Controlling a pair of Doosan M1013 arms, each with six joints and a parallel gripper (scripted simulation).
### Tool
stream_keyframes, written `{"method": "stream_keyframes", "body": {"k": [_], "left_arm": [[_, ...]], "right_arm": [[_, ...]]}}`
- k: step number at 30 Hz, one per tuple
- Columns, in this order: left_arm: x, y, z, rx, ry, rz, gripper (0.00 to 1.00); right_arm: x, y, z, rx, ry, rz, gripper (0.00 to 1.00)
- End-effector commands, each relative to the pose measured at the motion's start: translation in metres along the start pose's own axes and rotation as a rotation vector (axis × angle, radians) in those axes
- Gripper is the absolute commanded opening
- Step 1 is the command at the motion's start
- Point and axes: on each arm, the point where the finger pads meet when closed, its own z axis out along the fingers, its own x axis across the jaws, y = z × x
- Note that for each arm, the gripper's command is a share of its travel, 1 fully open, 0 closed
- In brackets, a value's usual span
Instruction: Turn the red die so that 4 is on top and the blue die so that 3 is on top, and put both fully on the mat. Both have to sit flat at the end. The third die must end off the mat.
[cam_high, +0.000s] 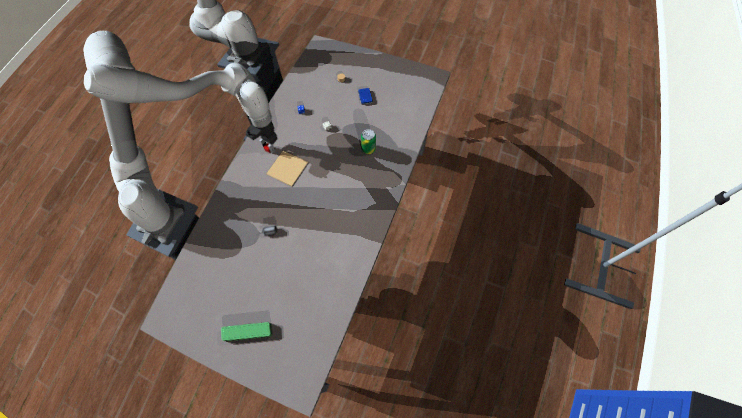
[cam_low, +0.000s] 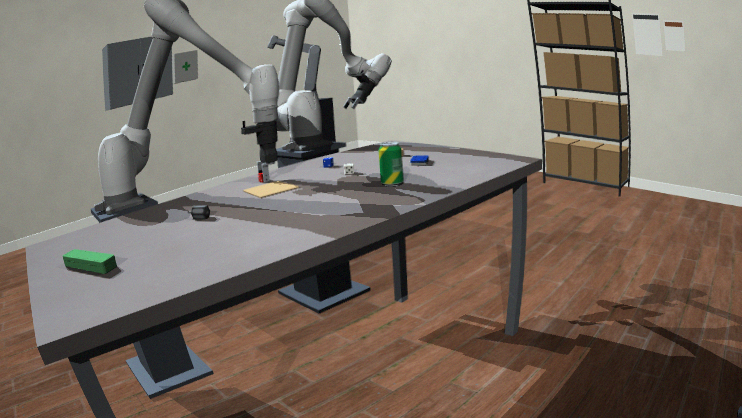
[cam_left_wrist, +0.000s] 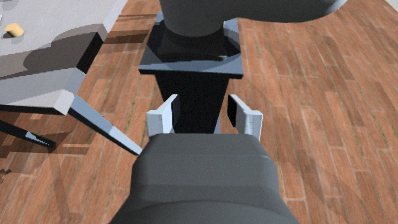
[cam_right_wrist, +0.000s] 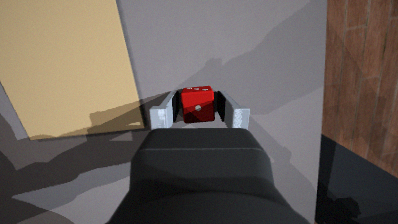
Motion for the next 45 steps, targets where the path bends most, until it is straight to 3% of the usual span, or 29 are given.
{"method": "stream_keyframes", "body": {"k": [1, 7, 8, 45], "left_arm": [[0.0001, -0.0001, -0.0005, -0.001, 0.000, 0.000, 1.00], [0.0001, -0.0001, -0.0005, -0.001, 0.000, 0.000, 1.00], [0.0001, -0.0001, -0.0005, -0.001, 0.000, 0.000, 1.00], [0.0001, -0.0001, -0.0005, -0.001, 0.000, 0.000, 1.00]], "right_arm": [[-0.0001, 0.0004, -0.0006, -0.001, 0.000, 0.000, 0.87], [-0.0001, 0.0004, -0.0006, -0.001, 0.000, 0.000, 0.87], [-0.0001, 0.0004, -0.0006, -0.001, 0.000, 0.000, 0.57], [-0.0001, 0.0004, -0.0038, -0.001, 0.000, 0.000, 0.57]]}}
